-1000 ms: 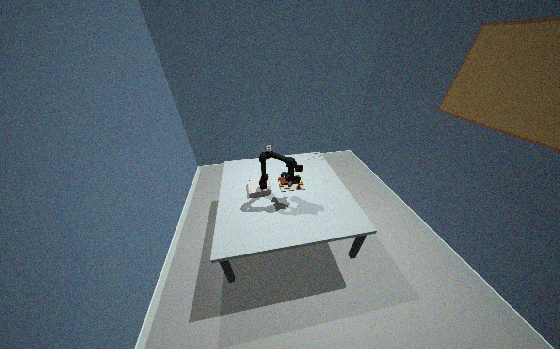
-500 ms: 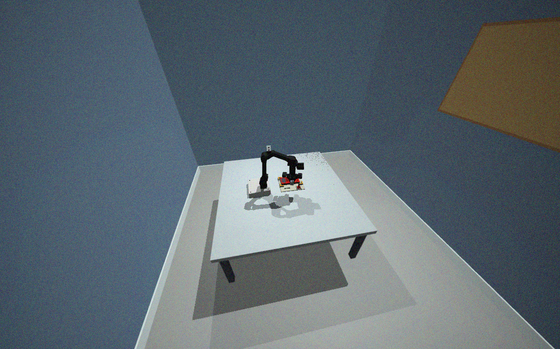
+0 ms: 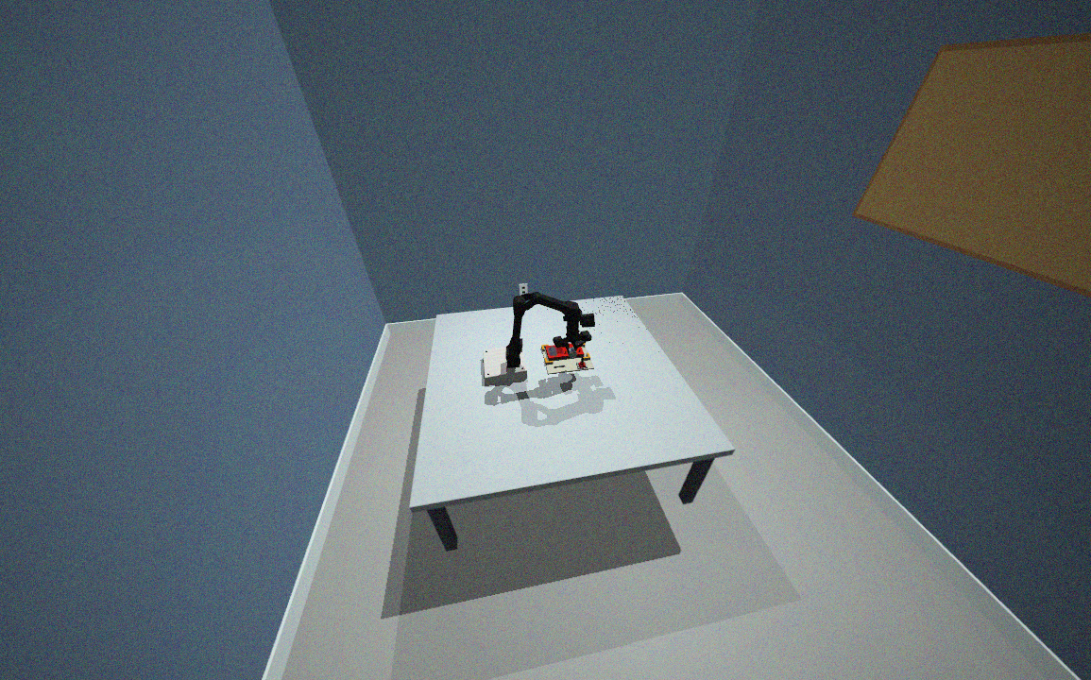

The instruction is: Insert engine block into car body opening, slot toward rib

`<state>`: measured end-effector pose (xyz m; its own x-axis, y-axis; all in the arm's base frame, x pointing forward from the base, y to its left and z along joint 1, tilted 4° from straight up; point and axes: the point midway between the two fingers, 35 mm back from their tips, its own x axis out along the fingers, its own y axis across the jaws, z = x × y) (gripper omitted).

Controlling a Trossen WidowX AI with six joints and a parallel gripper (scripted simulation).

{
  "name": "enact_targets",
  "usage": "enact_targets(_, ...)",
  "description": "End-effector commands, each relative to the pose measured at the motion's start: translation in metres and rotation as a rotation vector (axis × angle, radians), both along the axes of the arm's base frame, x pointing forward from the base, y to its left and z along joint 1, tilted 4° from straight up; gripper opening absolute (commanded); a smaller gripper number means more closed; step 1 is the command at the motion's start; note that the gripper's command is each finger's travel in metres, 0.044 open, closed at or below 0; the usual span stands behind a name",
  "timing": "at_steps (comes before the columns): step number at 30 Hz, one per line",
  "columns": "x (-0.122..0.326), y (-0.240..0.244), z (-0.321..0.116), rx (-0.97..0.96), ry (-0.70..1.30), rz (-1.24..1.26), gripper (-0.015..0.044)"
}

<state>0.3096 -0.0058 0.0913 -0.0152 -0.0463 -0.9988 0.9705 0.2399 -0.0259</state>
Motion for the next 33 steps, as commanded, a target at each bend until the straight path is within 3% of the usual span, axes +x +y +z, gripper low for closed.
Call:
enact_targets(1,0.005,0.010,-0.006,0.007,0.010,0.108,0.0000)
enact_targets(33,0.021,0.101,-0.044,0.030,0.049,1.054,0.0000)
